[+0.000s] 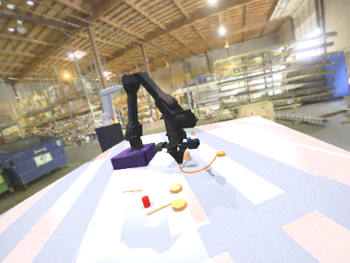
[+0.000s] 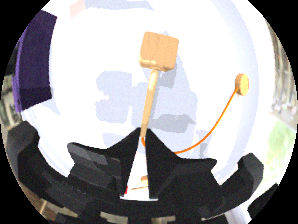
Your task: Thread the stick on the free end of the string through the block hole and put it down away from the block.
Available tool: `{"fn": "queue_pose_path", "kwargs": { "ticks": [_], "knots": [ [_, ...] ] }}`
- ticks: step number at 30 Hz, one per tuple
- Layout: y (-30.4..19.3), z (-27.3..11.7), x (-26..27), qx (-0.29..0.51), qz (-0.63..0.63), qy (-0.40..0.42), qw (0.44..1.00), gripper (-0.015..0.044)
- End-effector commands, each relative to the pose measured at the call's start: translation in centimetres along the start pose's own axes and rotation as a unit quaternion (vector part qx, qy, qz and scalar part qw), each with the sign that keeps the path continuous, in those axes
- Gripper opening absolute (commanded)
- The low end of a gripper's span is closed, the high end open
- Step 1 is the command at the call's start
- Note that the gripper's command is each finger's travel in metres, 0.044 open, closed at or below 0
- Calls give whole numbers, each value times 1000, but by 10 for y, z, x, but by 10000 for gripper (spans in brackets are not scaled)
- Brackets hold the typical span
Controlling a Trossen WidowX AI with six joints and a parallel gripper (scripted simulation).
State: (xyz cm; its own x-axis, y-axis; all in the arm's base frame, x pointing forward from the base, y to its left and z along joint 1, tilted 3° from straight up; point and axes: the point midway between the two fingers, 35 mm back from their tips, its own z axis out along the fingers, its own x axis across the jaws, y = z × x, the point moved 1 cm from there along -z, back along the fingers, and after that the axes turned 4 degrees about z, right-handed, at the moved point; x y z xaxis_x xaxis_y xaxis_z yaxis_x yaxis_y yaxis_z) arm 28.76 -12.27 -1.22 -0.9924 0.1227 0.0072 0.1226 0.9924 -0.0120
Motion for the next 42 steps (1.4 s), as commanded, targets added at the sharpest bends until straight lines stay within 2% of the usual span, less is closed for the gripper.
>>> {"fn": "queue_pose_path", "kwargs": {
  "ticks": [1,42],
  "knots": [
    [0,1,1,1,-2,0,1000,0],
    [47,-2,4,0,-2,0,1000,0]
  ]
}}
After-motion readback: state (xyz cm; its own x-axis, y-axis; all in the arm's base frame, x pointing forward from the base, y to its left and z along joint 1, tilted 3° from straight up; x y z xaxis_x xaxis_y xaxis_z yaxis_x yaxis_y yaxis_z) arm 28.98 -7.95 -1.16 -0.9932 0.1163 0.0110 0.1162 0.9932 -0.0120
